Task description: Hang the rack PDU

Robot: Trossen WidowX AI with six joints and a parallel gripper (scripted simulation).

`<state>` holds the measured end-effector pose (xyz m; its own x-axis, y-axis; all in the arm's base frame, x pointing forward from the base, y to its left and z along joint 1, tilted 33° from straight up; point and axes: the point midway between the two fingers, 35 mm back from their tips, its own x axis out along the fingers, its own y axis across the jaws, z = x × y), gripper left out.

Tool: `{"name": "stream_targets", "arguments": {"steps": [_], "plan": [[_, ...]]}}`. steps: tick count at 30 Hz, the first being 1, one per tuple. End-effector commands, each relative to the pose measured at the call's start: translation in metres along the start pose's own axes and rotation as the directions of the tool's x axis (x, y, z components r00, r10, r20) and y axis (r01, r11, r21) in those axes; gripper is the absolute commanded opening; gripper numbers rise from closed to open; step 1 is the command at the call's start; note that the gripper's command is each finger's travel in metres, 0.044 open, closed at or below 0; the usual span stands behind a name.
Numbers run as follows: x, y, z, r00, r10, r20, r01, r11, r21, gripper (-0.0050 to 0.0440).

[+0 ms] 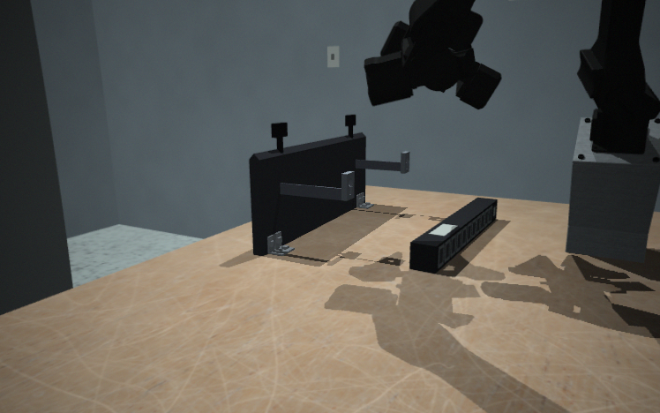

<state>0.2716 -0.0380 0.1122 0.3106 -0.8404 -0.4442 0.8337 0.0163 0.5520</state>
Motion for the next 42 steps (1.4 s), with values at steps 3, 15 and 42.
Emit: {"name": "stream_targets", "arguments": {"steps": [3,15,42], "plan": [[-0.002,0.003,0.002,1.000,0.006,-0.004,-0.006,1.000,0.016,0.0400],[-0.002,0.003,0.002,1.000,0.006,-0.004,-0.006,1.000,0.016,0.0400],[0.033,-0.052,-0.023,0.862,-0.440,-0.252,-0.011,0.481,-0.877,0.0440]]}}
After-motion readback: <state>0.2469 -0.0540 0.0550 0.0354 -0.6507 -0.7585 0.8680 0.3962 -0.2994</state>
